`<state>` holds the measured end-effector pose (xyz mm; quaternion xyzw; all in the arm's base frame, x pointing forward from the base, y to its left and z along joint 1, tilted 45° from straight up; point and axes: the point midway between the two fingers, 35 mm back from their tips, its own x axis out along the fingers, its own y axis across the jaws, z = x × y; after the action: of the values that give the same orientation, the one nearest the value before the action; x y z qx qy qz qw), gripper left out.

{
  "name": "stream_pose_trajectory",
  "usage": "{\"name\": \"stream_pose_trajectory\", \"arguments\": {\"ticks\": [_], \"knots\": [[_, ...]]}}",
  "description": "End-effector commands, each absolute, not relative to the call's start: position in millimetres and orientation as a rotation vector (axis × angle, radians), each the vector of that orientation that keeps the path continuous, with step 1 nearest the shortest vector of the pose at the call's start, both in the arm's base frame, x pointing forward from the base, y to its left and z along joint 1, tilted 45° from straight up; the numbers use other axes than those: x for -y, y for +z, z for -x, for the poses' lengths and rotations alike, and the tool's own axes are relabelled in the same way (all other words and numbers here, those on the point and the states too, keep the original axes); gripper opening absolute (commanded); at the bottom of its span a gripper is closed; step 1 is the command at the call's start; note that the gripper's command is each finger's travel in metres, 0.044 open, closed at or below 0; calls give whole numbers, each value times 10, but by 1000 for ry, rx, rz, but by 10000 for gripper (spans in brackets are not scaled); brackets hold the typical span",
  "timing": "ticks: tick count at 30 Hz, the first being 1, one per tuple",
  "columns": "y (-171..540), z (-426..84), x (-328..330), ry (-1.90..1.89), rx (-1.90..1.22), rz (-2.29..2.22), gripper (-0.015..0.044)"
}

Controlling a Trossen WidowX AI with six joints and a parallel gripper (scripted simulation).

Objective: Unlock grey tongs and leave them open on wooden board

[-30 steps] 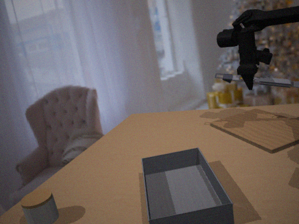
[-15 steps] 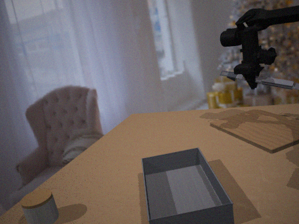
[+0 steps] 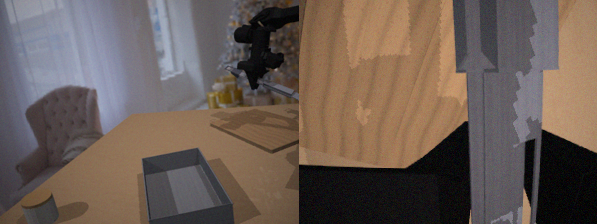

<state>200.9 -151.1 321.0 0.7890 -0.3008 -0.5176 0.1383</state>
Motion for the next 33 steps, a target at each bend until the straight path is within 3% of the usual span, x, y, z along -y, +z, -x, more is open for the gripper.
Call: {"name": "stream_pose_trajectory", "arguments": {"ticks": [1,17,33], "knots": [[3210,-1994,1484,-1410,821,-2377,-150],[3398,-1939,1349,-915,646,-2596,-150],[3695,-1799,1060,-373,489,-2492,-150]]}}
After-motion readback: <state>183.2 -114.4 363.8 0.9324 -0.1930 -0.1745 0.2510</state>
